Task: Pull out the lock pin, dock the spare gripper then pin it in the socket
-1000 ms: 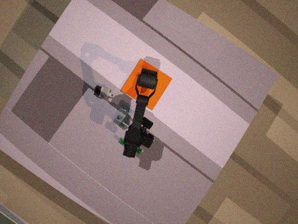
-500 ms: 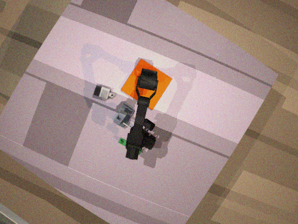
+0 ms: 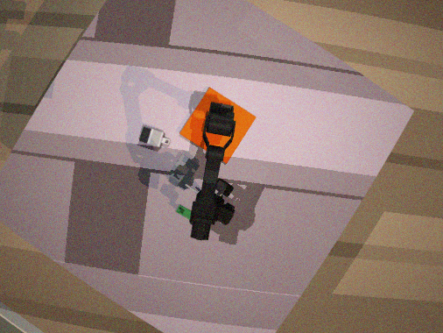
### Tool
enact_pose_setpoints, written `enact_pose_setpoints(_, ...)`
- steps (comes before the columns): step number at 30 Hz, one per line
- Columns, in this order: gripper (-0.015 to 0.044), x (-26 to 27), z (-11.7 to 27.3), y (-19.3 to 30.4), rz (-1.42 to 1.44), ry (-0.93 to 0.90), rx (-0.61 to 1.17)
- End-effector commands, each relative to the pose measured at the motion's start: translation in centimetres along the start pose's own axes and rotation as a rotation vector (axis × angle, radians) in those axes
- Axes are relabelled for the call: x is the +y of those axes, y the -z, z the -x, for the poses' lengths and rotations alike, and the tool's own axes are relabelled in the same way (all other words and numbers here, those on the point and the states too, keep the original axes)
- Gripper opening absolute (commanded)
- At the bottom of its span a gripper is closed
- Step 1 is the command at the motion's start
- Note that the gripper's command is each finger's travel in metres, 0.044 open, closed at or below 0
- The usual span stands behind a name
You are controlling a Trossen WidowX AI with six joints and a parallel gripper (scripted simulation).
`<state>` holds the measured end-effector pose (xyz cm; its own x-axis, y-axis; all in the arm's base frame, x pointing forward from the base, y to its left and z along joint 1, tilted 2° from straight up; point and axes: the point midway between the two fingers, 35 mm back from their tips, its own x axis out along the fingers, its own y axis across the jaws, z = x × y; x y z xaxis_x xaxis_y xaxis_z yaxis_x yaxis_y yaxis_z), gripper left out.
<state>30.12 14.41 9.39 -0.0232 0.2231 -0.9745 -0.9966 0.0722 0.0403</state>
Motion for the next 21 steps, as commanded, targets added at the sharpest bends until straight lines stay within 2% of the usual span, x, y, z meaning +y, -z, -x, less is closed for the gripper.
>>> enact_pose_setpoints(1, 0.0000, -0.1, 0.4, -0.1, -0.001, 0.003, 0.001)
enact_pose_setpoints(13, 0.0000, 0.4, 2.4, -0.4, -0.003, -0.014, 0.007)
enact_pose_setpoints(21, 0.0000, 0.2, 1.9, -0.4, -0.004, -0.018, 0.008)
